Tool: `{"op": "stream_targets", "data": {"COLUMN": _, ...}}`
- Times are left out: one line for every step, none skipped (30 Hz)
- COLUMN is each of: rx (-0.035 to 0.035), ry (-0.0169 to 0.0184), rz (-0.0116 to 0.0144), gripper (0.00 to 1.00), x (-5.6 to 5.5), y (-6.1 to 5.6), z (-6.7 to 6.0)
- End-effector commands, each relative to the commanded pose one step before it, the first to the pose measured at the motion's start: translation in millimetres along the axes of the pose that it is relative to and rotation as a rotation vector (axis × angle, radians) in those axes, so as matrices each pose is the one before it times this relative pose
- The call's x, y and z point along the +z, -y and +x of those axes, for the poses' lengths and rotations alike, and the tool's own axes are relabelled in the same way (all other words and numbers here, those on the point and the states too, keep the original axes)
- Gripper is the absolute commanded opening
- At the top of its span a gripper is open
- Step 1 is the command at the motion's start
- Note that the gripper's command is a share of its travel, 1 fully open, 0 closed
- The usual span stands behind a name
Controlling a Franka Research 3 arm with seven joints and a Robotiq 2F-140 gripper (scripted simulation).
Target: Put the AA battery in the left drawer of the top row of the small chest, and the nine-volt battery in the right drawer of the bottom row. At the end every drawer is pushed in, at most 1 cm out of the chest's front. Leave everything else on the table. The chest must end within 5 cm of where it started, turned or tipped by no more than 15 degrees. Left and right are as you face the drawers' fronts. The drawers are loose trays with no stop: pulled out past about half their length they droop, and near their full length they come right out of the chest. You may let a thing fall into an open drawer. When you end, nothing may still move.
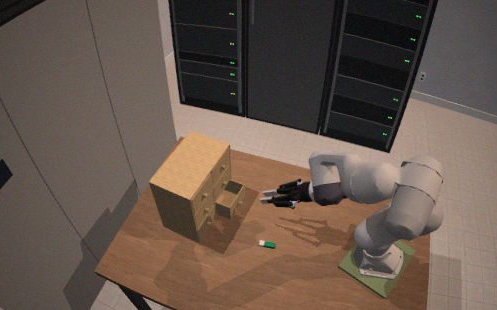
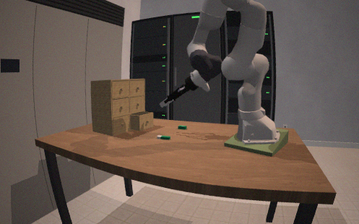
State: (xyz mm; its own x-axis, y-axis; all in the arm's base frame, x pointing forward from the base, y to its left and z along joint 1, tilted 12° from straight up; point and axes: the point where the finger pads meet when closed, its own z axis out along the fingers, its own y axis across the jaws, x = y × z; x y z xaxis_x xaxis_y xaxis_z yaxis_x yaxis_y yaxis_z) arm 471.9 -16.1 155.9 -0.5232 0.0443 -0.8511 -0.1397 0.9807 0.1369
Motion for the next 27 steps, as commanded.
{"op": "stream_targets", "data": {"rx": 0.08304, "ry": -0.07060, "rz": 0.01591, "gripper": 0.20, "x": -8.93, "y": 6.04, "z": 4.35}}
{"op": "stream_targets", "data": {"rx": 0.00014, "ry": -0.01542, "rz": -0.00058, "gripper": 0.20, "x": -2.00, "y": -0.15, "z": -0.02}}
{"op": "stream_targets", "data": {"rx": -0.00011, "ry": -0.01543, "rz": 0.00051, "gripper": 0.20, "x": -2.19, "y": 0.13, "z": -0.31}}
{"op": "stream_targets", "data": {"rx": -0.00005, "ry": -0.01550, "rz": 0.00035, "gripper": 0.20, "x": -2.19, "y": 0.09, "z": -0.23}}
{"op": "stream_targets", "data": {"rx": 0.00020, "ry": -0.01578, "rz": -0.00083, "gripper": 0.20, "x": -2.03, "y": -0.20, "z": 0.18}}
{"op": "stream_targets", "data": {"rx": -0.00005, "ry": -0.01545, "rz": 0.00028, "gripper": 0.20, "x": -2.15, "y": 0.07, "z": -0.14}}
{"op": "stream_targets", "data": {"rx": -0.00018, "ry": -0.01520, "rz": 0.00089, "gripper": 0.20, "x": -2.22, "y": 0.22, "z": -0.32}}
{"op": "stream_targets", "data": {"rx": 0.00025, "ry": -0.01624, "rz": -0.00105, "gripper": 0.20, "x": -2.08, "y": -0.21, "z": 0.41}}
{"op": "stream_targets", "data": {"rx": 0.00000, "ry": -0.01555, "rz": 0.00006, "gripper": 0.20, "x": -2.12, "y": 0.01, "z": 0.03}}
{"op": "stream_targets", "data": {"rx": -0.00024, "ry": -0.01463, "rz": 0.00116, "gripper": 0.20, "x": -2.15, "y": 0.23, "z": -0.39}}
{"op": "stream_targets", "data": {"rx": 0.00000, "ry": 0.00000, "rz": 0.00000, "gripper": 0.20, "x": 0.00, "y": 0.00, "z": 0.00}}
{"op": "stream_targets", "data": {"rx": 0.00000, "ry": 0.00000, "rz": 0.00000, "gripper": 0.20, "x": 0.00, "y": 0.00, "z": 0.00}}
{"op": "stream_targets", "data": {"rx": 0.00024, "ry": -0.01730, "rz": -0.00103, "gripper": 0.20, "x": -2.26, "y": -0.07, "z": 0.57}}
{"op": "stream_targets", "data": {"rx": 0.00003, "ry": -0.01640, "rz": -0.00007, "gripper": 0.20, "x": -2.22, "y": 0.01, "z": 0.21}}
{"op": "stream_targets", "data": {"rx": -0.00020, "ry": -0.01503, "rz": 0.00100, "gripper": 0.20, "x": -2.16, "y": 0.06, "z": -0.30}}
{"op": "stream_targets", "data": {"rx": -0.00002, "ry": -0.01415, "rz": -0.00093, "gripper": 0.20, "x": -1.96, "y": 0.08, "z": 0.14}}
{"op": "stream_targets", "data": {"rx": 0.00002, "ry": -0.01410, "rz": -0.00042, "gripper": 0.20, "x": -1.91, "y": 0.03, "z": 0.23}}
{"op": "stream_targets", "data": {"rx": 0.00001, "ry": -0.01394, "rz": 0.00057, "gripper": 0.20, "x": -1.88, "y": -0.04, "z": 0.20}}
{"op": "stream_targets", "data": {"rx": -0.00020, "ry": -0.01342, "rz": 0.00010, "gripper": 0.20, "x": -1.95, "y": -0.19, "z": -0.19}}
{"op": "stream_targets", "data": {"rx": -0.00041, "ry": -0.01451, "rz": -0.00172, "gripper": 0.20, "x": -2.22, "y": -0.25, "z": -0.39}}
{"op": "stream_targets", "data": {"rx": 0.00015, "ry": -0.01716, "rz": 0.00056, "gripper": 0.20, "x": -2.20, "y": 0.06, "z": 0.64}}
{"op": "stream_targets", "data": {"rx": 0.00031, "ry": -0.01780, "rz": 0.00125, "gripper": 0.20, "x": -2.19, "y": 0.12, "z": 0.89}}
{"op": "stream_targets", "data": {"rx": -0.00058, "ry": -0.01512, "rz": -0.00171, "gripper": 0.20, "x": -2.29, "y": -0.39, "z": -0.32}}
{"op": "stream_targets", "data": {"rx": 0.00023, "ry": -0.01790, "rz": 0.00066, "gripper": 0.20, "x": -2.26, "y": 0.14, "z": 0.83}}
{"op": "stream_targets", "data": {"rx": 0.00036, "ry": -0.01901, "rz": 0.00097, "gripper": 0.20, "x": -2.32, "y": 0.20, "z": 1.01}}
{"op": "stream_targets", "data": {"rx": -0.00044, "ry": -0.01848, "rz": -0.00105, "gripper": 0.20, "x": -2.56, "y": -0.27, "z": 0.22}}
{"op": "stream_targets", "data": {"rx": 0.00054, "ry": -0.02069, "rz": 0.00125, "gripper": 0.20, "x": -2.55, "y": 0.32, "z": 1.26}}
